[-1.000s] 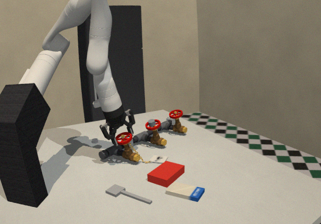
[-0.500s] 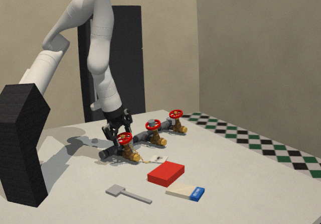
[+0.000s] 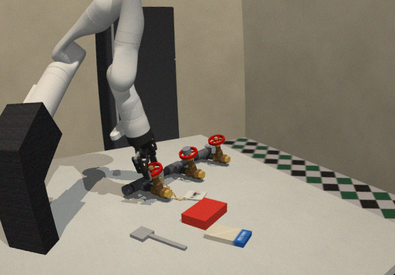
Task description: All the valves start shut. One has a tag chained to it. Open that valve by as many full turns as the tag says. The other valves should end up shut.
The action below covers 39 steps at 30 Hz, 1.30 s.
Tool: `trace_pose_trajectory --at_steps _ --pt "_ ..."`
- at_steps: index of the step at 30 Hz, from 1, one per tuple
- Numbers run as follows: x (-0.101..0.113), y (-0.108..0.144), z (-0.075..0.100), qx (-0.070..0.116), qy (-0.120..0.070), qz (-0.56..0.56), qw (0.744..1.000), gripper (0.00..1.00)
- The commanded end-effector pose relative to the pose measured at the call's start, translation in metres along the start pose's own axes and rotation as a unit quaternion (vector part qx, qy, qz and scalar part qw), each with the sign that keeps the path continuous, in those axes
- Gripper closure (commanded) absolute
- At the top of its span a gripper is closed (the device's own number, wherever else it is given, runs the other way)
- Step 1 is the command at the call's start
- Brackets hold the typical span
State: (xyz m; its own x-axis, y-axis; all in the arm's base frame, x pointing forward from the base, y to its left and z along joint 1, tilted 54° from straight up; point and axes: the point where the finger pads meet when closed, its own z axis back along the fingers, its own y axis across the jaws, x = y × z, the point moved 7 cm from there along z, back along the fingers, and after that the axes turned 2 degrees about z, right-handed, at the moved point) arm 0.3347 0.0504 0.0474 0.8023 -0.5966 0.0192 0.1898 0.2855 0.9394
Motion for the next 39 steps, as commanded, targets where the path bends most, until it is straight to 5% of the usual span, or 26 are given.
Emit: trace_pose_trajectory --at_steps 1,11,26,39 --pt "0.0008 0.0023 -0.0003 -0.001 -0.005 0.07 0.998 0.25" --pt "0.0008 0.0023 -0.0003 -0.002 -0.005 0.217 0.976 0.25" --pt "0.0008 0.0024 -0.0003 -0.003 -0.004 0.451 0.893 0.25" --pt "0.0009 0.0025 -0.0003 -0.003 -0.003 0.649 0.761 0.25"
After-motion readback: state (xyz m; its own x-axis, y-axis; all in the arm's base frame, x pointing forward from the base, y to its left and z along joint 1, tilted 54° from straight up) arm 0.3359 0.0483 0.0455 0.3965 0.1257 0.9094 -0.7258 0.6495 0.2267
